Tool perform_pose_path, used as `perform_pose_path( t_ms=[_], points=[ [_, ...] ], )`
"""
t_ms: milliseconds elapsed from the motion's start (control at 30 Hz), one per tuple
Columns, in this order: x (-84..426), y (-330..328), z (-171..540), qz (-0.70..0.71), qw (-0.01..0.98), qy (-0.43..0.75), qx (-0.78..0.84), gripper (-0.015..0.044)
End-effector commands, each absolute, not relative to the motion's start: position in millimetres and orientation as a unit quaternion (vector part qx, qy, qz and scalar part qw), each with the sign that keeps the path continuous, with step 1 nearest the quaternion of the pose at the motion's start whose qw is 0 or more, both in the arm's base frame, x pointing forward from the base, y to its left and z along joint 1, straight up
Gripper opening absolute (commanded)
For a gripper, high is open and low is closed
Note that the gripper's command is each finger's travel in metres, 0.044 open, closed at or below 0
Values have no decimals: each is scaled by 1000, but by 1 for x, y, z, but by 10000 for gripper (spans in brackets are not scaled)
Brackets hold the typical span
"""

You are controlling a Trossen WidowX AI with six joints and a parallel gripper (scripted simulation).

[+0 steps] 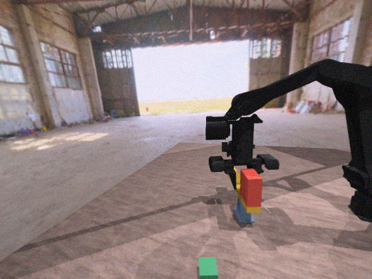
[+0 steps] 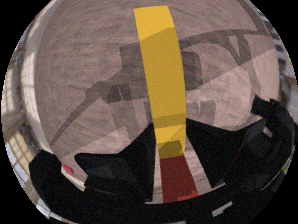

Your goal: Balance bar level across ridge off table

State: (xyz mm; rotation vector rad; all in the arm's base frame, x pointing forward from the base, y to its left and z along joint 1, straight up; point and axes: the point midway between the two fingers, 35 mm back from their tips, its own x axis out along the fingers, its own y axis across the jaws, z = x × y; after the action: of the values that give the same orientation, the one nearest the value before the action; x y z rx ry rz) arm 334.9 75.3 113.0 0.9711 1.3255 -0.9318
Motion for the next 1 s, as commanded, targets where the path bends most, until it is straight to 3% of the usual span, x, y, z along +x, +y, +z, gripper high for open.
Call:
perform_pose_path(
  t_ms=[0,967],
  points=[
    [335,75,113,-400,586,569,416,169],
    [335,75,113,-400,586,569,416,185]
  ],
)
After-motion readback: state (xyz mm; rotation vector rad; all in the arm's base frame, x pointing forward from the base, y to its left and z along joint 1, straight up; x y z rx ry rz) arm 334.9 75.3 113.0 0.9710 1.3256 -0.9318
